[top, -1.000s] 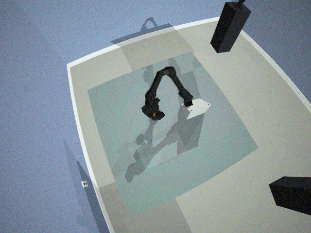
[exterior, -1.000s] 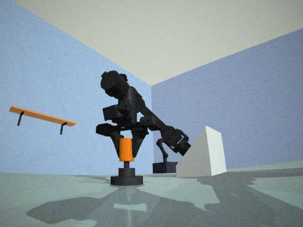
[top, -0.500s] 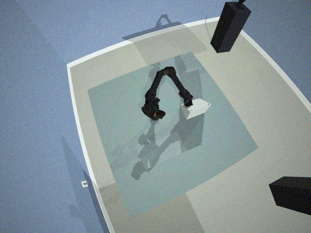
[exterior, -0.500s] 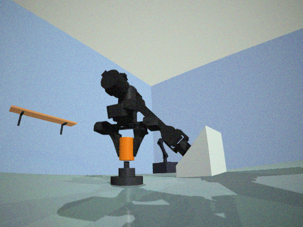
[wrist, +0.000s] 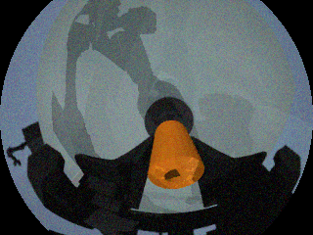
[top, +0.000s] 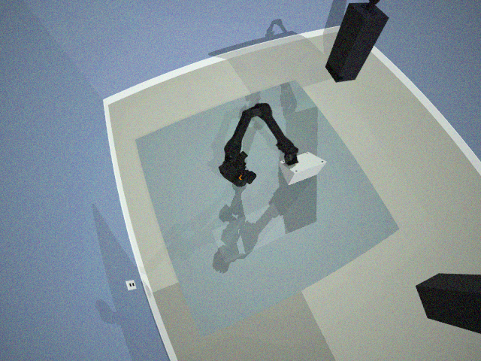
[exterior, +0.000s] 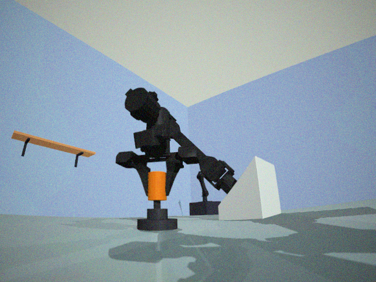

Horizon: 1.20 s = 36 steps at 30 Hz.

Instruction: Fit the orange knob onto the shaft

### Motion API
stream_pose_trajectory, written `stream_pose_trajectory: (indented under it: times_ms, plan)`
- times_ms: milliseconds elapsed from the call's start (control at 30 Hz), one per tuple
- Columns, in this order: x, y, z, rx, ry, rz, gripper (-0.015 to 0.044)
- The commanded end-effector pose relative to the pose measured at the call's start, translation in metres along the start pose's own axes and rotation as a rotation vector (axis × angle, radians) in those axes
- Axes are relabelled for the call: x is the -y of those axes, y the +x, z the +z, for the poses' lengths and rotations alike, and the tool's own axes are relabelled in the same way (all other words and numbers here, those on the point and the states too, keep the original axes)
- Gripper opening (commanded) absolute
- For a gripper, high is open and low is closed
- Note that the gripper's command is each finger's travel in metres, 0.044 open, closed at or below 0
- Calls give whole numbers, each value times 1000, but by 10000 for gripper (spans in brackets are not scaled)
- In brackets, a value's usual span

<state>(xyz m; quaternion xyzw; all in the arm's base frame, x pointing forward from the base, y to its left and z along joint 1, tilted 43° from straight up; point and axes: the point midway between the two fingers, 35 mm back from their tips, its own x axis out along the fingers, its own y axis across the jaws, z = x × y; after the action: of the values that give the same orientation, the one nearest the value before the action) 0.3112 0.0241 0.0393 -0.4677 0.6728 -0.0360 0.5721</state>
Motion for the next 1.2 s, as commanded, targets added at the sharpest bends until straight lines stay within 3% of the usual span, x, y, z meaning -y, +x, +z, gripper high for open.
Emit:
stream_pose_trajectory:
  times_ms: [0,367,1167]
  plan:
    - [1,-1,0,0,-1,-5,0]
    - [0,-2,1,0,-200,-4,0]
    - [1,-4,1,0,-296,-4,0]
